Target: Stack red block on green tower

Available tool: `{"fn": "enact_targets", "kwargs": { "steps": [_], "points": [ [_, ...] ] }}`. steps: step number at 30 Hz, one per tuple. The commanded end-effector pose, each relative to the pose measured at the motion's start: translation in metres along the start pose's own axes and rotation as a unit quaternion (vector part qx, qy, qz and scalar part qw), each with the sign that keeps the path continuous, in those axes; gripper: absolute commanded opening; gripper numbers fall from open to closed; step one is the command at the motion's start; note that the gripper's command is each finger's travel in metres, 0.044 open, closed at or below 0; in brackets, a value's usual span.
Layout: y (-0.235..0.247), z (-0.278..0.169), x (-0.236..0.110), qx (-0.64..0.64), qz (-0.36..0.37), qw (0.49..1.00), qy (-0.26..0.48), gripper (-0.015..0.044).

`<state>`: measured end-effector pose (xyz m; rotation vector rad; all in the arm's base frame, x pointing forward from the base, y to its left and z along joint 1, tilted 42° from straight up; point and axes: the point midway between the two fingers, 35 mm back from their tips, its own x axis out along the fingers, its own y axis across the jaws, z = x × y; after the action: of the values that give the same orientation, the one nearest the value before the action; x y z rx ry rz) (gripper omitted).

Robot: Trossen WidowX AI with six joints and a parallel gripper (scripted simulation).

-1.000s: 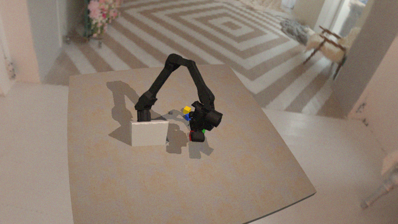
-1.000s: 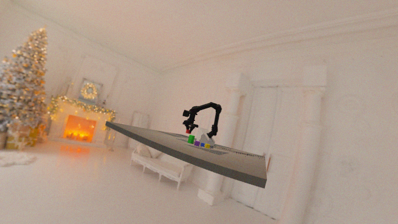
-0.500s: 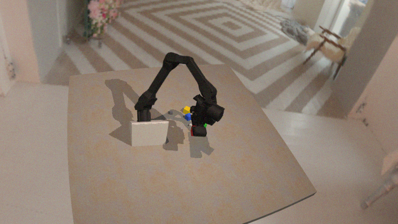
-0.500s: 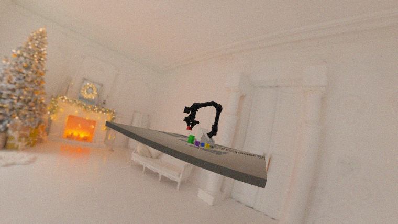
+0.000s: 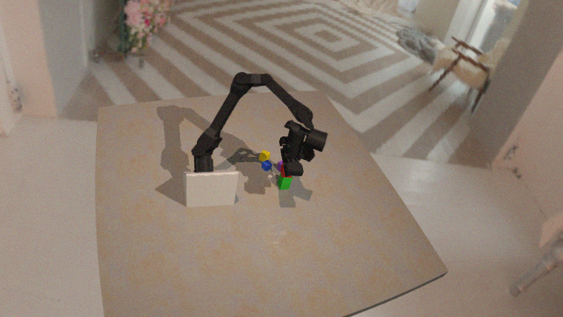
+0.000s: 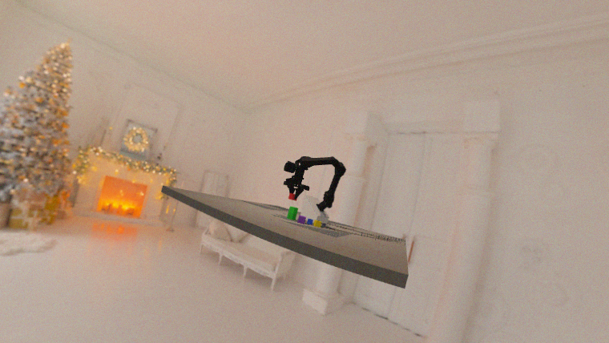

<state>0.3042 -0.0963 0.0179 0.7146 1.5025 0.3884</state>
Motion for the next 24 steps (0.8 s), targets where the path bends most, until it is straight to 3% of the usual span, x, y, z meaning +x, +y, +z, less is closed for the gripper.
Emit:
{"fn": "enact_targets", "kwargs": {
  "steps": [1,8,24],
  "points": [
    [0.027,0.012,-0.002,0.001,0.006,1.0,-0.004,0.0],
    [0.048,0.018,-0.001,0.002,0.011,1.0,-0.003,0.0],
    [0.049,0.018,0.04,0.002,0.012,1.0,-0.003,0.0]
  ]
}}
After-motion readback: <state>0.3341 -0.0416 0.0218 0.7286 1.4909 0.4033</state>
